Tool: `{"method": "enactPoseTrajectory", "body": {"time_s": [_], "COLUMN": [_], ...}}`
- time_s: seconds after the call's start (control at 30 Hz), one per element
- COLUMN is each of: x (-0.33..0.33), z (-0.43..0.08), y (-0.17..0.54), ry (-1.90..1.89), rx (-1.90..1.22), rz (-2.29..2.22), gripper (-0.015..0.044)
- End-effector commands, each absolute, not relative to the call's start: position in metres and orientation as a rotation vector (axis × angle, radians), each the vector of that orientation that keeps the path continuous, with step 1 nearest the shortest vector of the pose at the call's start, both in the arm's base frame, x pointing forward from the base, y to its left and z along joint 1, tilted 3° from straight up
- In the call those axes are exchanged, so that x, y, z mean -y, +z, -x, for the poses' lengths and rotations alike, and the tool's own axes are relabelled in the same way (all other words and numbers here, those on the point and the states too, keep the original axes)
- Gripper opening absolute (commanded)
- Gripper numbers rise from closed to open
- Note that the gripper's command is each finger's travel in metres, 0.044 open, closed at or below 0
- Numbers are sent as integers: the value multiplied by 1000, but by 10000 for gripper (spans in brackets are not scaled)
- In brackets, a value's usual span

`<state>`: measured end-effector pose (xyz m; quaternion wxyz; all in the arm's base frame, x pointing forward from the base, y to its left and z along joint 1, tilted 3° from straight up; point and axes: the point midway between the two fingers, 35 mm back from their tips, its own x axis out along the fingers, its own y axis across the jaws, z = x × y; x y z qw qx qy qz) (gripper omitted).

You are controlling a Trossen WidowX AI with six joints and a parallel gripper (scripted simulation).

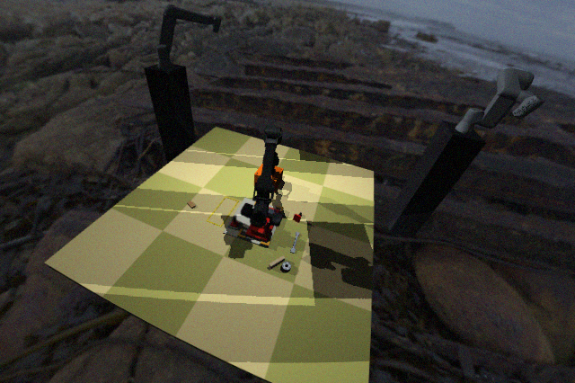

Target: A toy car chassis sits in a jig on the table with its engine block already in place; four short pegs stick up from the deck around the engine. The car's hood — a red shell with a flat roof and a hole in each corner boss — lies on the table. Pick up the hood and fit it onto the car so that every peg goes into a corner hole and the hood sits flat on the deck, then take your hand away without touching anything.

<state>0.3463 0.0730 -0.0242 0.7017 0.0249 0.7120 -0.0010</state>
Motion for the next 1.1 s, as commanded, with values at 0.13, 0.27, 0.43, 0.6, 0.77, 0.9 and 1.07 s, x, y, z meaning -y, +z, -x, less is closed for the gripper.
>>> {"method": "enactPoseTrajectory", "body": {"time_s": [0.13, 0.27, 0.43, 0.6, 0.77, 0.9, 1.07], "x": [-73, -73, -73, -73, -71, -71, -71], "z": [-346, -346, -346, -349, -348, -348, -348], "y": [-24, -24, -24, -1, 47, 47, 47], "ry": [-2, -2, -2, -3, -5, -5, -5], "rx": [-1585, -1585, -1585, -1585, -1585, -1585, -1585], "rz": [-55, -55, -55, -55, -53, -53, -53], "gripper": [263, 368, 440, 440, 440, 440, 440]}}
